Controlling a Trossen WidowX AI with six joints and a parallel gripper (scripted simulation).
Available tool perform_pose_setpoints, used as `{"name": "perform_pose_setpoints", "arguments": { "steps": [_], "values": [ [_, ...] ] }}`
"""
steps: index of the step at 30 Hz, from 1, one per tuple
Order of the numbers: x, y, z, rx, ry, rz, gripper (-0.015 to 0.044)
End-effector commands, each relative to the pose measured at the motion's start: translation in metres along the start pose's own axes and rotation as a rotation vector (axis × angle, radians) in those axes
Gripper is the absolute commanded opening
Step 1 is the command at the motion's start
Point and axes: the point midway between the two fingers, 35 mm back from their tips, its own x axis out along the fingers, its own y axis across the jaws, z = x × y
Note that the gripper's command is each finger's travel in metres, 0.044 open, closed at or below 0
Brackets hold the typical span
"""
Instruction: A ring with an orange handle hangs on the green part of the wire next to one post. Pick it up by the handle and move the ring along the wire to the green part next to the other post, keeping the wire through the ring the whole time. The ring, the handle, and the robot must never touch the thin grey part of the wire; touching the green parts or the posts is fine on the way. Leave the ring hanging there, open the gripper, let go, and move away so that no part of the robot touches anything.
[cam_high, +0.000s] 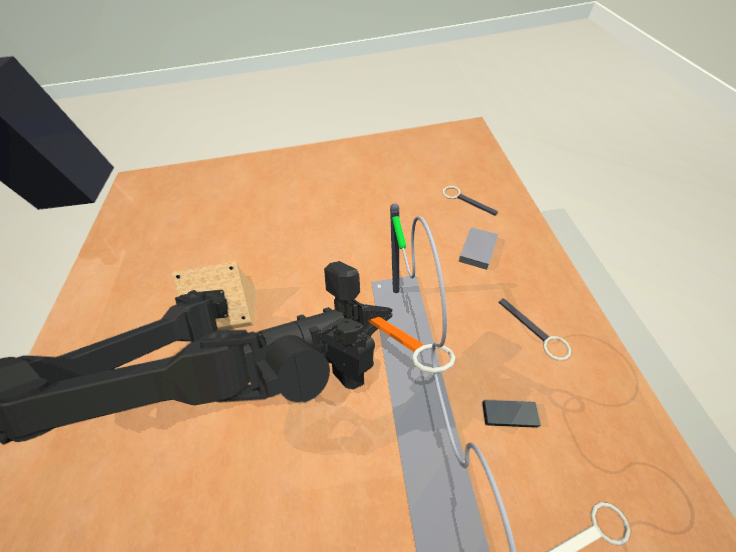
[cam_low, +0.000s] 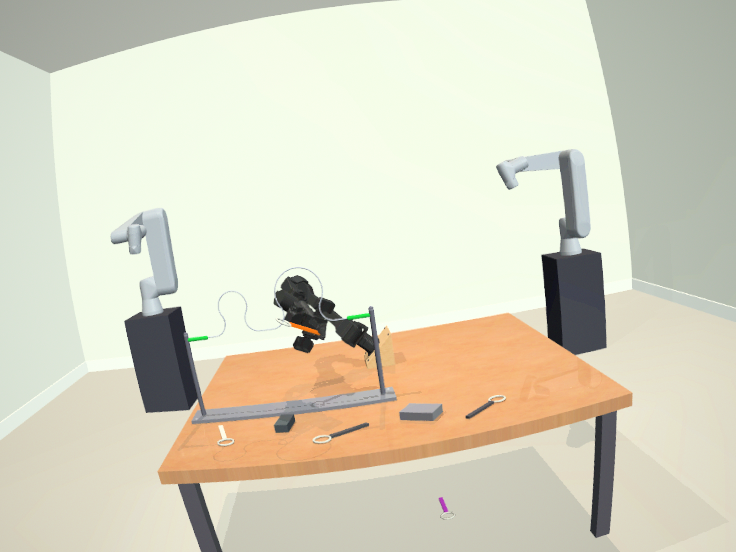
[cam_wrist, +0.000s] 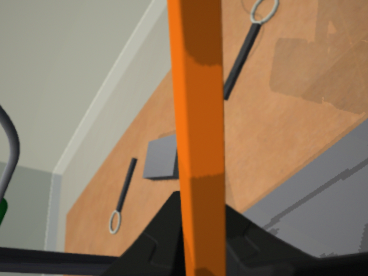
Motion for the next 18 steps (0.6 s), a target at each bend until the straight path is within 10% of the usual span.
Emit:
{"name": "perform_pose_setpoints", "arguments": {
  "steps": [1, 18],
  "values": [
    [-0.003, 0.015, 0.003, 0.083, 0.006, 0.050, -0.0150],
    [-0.020, 0.075, 0.020, 0.450, 0.052, 0.253, -0.0150]
  ]
}}
